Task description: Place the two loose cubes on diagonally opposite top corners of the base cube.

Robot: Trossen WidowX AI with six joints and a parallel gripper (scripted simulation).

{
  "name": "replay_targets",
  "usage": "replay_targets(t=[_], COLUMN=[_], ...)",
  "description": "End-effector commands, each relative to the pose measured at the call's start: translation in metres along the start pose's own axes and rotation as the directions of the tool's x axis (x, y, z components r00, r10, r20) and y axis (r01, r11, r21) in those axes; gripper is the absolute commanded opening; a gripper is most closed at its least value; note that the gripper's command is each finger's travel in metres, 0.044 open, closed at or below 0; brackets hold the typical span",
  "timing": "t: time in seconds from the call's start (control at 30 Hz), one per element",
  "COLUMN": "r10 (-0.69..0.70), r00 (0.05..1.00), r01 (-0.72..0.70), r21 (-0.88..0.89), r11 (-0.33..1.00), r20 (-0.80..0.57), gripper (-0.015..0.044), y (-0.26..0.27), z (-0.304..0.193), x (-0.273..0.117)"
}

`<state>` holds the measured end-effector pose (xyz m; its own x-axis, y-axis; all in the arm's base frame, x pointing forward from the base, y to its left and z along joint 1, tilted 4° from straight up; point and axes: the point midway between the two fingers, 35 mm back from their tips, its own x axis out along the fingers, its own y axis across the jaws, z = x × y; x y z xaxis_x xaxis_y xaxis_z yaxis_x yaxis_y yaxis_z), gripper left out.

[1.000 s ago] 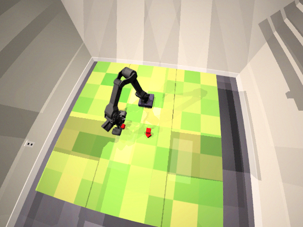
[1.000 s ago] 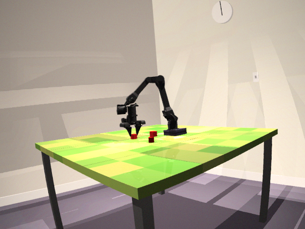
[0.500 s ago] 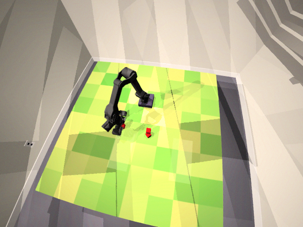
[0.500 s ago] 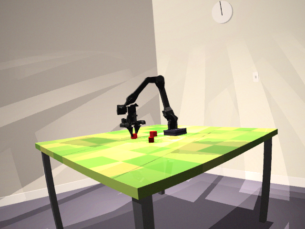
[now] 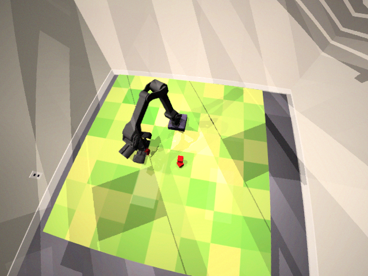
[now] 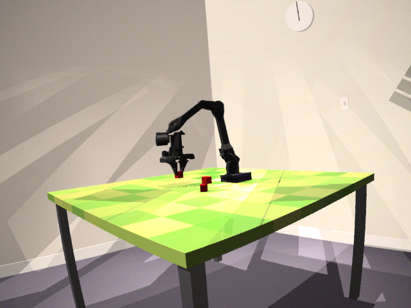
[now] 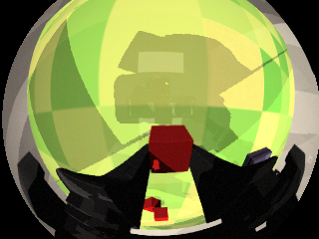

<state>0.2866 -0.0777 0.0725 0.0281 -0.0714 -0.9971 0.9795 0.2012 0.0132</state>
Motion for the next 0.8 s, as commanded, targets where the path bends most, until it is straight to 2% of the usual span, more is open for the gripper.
replay_targets(t=[0.0,0.6,0.77], r10=[0.008,0.008,0.009], r00=[1.000,1.000,1.000], r01=[-0.008,-0.008,-0.009], r21=[0.005,0.001,-0.091], r11=[1.000,1.000,0.996], r20=[0.001,0.000,-0.002], gripper=[0.0105,0.0105,0.0105], y=[0.001,-0.004,0.003], z=[0.000,-0.003,-0.013], x=[-0.014,-0.064,-0.063])
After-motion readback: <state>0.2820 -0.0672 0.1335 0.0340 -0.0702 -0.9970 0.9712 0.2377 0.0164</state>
